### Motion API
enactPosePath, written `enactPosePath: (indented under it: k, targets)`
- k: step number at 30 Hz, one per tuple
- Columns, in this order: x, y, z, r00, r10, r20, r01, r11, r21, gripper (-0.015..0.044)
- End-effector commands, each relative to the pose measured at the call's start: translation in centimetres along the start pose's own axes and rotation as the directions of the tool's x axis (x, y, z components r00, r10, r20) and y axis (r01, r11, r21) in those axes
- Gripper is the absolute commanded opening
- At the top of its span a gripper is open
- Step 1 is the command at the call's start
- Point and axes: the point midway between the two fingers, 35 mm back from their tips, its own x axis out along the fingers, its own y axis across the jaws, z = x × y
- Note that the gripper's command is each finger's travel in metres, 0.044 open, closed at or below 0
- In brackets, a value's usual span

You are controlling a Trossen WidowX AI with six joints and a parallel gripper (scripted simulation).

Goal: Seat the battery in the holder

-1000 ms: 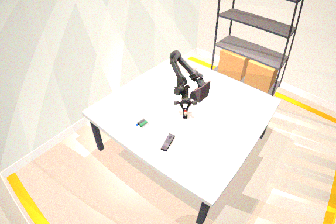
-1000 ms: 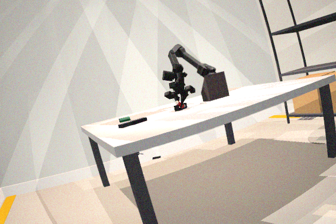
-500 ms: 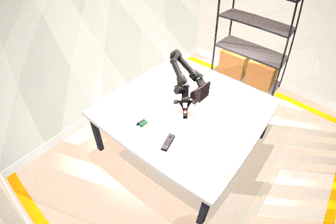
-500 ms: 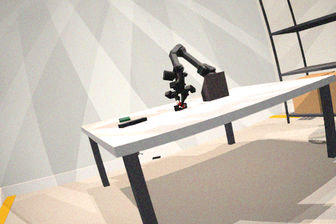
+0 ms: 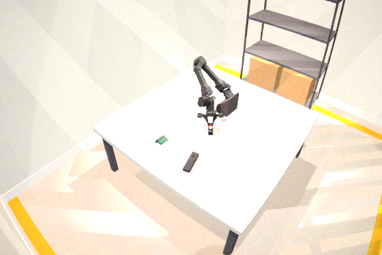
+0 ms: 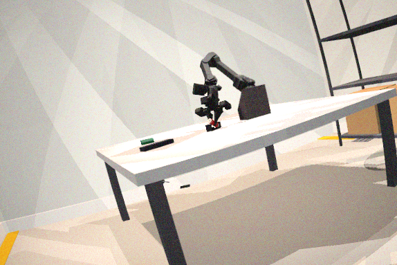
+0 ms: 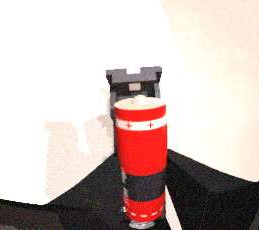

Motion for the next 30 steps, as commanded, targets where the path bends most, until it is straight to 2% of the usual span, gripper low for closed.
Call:
enactPosePath:
  k: [1, 30]
  targets:
    - [0.05, 0.18, -0.50, 1.000, 0.003, -0.022, -0.003, 1.000, -0.005, 0.0080]
    - [0.97, 0.47, 0.00, 0.986, 0.048, -0.160, -0.044, 0.999, 0.028, 0.0080]
